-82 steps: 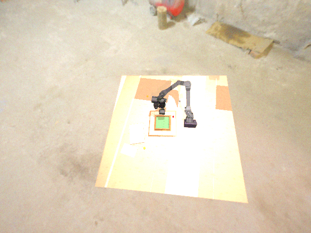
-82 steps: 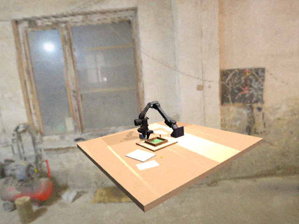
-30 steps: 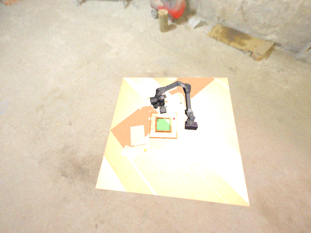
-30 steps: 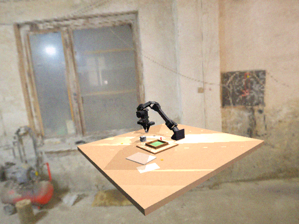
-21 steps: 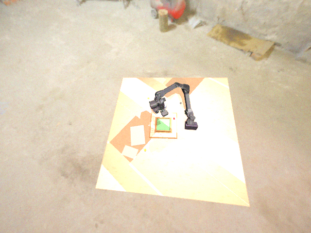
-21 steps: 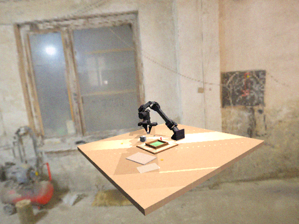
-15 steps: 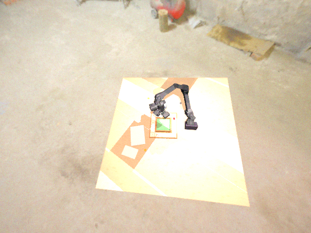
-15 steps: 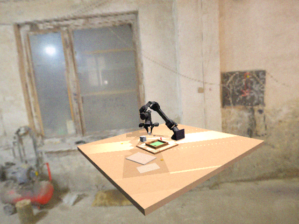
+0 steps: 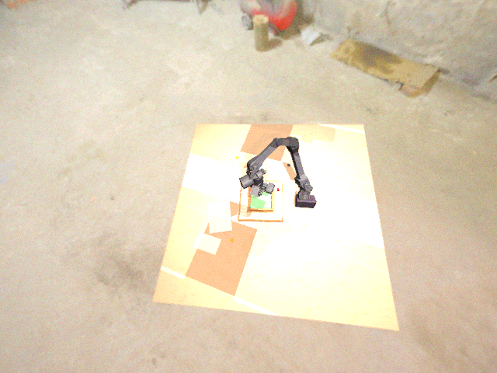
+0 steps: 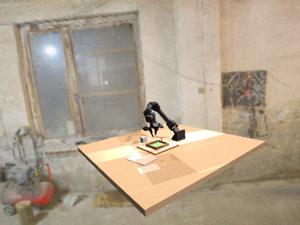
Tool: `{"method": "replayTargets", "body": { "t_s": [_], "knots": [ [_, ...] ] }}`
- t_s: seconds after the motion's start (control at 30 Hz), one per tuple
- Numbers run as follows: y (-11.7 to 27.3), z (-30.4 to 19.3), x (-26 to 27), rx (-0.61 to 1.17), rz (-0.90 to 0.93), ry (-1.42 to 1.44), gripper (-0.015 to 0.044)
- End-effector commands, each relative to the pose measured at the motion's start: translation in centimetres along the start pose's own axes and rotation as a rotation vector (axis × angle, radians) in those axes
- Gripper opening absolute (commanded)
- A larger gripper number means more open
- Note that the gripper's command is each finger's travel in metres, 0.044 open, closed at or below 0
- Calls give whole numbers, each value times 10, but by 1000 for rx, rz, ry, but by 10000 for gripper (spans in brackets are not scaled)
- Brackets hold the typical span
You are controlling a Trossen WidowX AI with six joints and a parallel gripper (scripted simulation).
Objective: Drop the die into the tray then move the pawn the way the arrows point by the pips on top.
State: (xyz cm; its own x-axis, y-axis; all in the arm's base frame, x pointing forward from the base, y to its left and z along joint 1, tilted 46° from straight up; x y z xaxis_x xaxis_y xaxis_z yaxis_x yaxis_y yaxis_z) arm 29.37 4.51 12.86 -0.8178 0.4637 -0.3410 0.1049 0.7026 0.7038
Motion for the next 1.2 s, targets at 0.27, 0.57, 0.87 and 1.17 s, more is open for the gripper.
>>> {"method": "replayTargets", "body": {
  "t_s": [0.27, 0.57, 0.87, 1.17],
  "knots": [
    [-10, 21, 23, 4, 2, 316, 0],
    [-16, 13, 18, -79, 84, 314, 0],
    [-30, -7, 8, -332, 239, 309, 0],
    [-45, -28, 2, -620, 297, 302, 0]
  ]
}}
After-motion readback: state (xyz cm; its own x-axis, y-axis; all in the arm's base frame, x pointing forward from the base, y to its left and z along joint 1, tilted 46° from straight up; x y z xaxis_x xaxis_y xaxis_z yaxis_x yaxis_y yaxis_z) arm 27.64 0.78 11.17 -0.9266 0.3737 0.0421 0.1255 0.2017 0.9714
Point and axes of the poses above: the point midway between the two fingers, 35 mm back from their tips, its own y axis back along the fingers, its own x axis across the jaws, z = x × y, the point moved 9 cm from there along y, back along the fingers, and after that the axes turned 10 degrees about -y, right-handed, at the moved point
